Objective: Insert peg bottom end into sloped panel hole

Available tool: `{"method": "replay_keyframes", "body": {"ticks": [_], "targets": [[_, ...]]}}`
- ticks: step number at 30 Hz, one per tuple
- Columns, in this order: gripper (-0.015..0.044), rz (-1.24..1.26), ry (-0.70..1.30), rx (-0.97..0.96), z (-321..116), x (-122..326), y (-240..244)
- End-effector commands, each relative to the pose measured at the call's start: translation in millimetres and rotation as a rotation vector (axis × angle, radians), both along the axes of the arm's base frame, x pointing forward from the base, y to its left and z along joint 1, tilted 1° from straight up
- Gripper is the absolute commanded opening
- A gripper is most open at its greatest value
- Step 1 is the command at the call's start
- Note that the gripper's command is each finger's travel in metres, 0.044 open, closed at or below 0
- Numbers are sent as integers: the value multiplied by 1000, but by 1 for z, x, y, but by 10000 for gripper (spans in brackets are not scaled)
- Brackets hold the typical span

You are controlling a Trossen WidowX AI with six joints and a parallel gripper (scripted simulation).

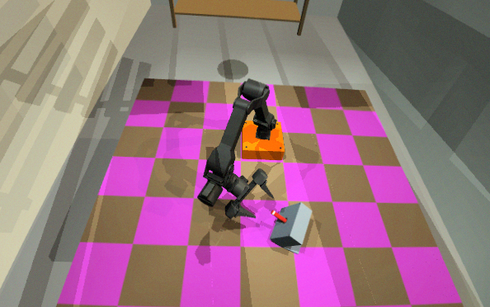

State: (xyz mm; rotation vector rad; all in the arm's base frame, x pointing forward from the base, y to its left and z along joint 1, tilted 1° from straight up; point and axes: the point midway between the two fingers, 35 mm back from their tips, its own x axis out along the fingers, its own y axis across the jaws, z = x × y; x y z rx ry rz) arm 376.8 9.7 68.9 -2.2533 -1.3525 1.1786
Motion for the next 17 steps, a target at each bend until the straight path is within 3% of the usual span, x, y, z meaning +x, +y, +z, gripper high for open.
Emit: {"method": "replay_keyframes", "body": {"ticks": [1, 17], "targets": [[440, 1, -2, 0, 3, -1, -5], [440, 0, -1, 3, 14, -7, -24]]}}
